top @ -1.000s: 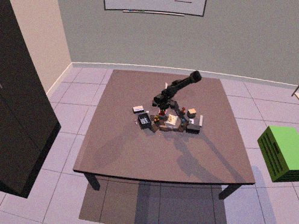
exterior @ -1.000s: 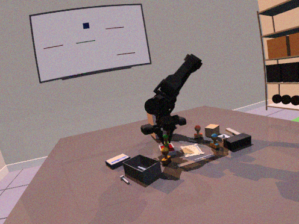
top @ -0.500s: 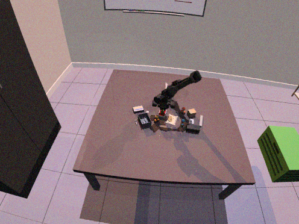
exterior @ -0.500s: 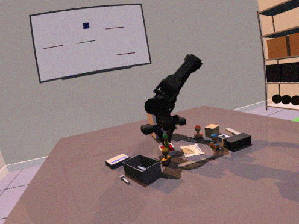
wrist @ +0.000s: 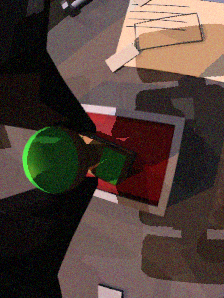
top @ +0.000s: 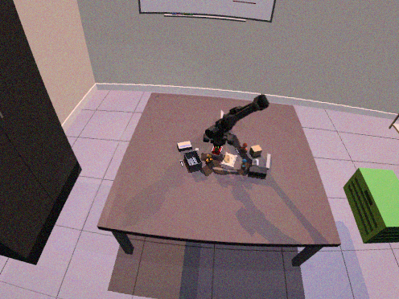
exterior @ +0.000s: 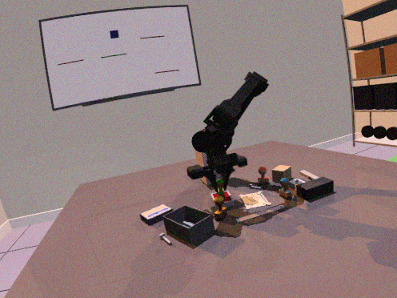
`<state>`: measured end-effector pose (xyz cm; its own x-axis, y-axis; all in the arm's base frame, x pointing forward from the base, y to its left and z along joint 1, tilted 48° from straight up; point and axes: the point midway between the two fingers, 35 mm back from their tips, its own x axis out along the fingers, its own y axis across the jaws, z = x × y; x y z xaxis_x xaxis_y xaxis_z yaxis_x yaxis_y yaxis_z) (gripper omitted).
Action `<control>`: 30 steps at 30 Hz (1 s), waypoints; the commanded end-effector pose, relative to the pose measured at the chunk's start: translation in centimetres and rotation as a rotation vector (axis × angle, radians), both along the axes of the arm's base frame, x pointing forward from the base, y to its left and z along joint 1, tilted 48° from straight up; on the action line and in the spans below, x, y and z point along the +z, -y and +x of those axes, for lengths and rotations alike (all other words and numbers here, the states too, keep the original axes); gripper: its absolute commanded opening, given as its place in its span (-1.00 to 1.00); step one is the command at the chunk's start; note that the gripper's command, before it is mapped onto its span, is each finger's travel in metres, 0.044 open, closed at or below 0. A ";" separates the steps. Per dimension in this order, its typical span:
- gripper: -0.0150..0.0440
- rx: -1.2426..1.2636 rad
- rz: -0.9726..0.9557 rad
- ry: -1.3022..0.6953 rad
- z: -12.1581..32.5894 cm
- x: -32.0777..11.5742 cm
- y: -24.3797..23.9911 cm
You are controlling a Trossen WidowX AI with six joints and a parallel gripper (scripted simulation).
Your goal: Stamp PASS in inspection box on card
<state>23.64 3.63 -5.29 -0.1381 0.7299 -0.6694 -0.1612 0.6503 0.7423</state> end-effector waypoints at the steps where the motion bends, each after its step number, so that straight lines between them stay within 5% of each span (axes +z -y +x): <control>1: -0.49 0.001 0.002 0.005 0.1 0.0 0.0; 30: -0.49 0.000 0.000 0.005 0.5 1.6 1.8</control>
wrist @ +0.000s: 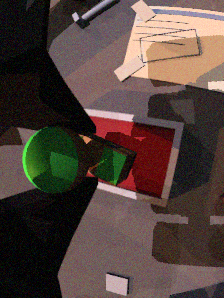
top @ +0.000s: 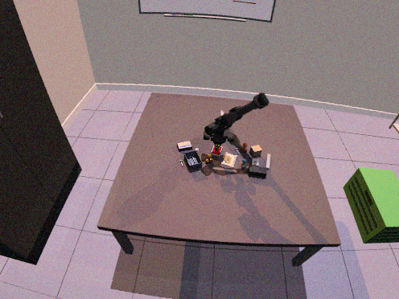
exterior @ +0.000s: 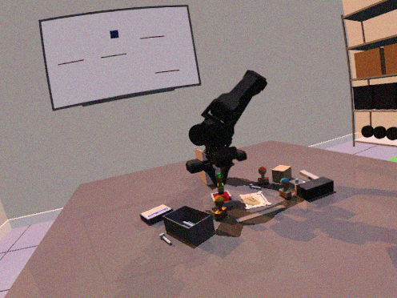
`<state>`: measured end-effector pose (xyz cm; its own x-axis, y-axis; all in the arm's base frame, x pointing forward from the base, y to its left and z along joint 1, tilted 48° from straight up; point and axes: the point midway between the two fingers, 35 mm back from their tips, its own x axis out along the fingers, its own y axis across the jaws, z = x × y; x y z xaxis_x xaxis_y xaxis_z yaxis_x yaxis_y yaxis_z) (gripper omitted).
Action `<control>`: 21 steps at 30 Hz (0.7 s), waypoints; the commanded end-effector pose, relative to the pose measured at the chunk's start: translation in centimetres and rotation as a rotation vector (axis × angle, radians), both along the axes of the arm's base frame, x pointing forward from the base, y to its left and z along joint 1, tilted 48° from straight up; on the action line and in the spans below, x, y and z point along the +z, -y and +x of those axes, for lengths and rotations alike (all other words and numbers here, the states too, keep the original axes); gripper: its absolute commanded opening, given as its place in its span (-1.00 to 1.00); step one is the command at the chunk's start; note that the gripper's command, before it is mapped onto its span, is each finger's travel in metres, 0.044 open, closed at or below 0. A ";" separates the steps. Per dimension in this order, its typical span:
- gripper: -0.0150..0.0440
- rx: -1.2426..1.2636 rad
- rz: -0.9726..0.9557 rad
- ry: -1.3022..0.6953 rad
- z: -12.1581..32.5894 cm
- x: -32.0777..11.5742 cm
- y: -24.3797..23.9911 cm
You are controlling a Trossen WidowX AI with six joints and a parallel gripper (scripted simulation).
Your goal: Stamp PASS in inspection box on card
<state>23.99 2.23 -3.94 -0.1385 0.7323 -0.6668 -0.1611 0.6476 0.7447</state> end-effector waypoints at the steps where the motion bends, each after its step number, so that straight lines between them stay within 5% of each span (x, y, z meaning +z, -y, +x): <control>1: -0.49 0.000 -0.004 0.005 0.2 0.4 0.5; 21: -0.49 0.004 -0.004 0.009 0.6 2.5 2.7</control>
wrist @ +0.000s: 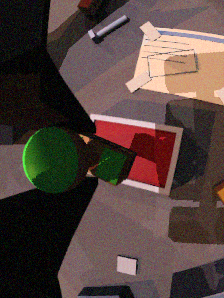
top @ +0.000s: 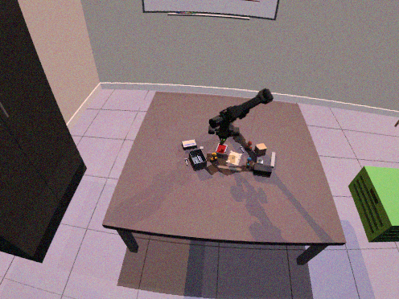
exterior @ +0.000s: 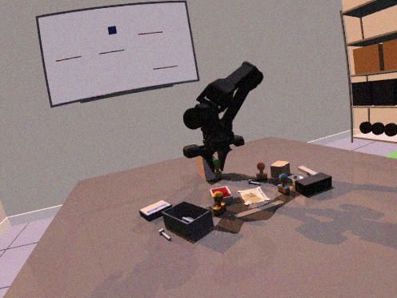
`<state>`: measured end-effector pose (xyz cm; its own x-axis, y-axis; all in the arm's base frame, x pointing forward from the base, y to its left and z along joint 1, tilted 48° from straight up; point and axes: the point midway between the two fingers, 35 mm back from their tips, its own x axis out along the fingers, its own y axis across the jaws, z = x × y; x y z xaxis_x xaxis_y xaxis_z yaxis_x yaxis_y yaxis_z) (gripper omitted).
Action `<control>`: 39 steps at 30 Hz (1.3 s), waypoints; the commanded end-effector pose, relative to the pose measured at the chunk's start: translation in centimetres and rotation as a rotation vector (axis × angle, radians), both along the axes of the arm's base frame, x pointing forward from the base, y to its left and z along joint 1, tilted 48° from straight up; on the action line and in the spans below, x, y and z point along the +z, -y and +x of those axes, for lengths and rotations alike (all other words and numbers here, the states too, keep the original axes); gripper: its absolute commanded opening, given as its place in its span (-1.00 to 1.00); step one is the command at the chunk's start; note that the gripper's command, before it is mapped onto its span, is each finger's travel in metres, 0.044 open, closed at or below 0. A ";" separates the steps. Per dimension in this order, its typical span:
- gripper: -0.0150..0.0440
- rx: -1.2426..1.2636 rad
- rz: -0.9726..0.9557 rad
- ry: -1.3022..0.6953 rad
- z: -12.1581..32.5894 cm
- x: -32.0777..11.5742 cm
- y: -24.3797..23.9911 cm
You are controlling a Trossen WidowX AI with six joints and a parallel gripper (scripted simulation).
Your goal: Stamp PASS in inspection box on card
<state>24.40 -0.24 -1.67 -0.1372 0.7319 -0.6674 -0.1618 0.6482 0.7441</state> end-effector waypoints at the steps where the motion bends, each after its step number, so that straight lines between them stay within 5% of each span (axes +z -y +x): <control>1: -0.49 0.014 -0.002 0.018 0.3 0.5 0.0; 15: -0.49 0.287 0.057 0.315 3.1 6.7 -6.2; 39: -0.49 0.288 0.056 0.318 3.0 5.8 -7.3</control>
<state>27.41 6.94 4.20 -0.1380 0.7280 -0.6715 -0.5601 0.5018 0.6592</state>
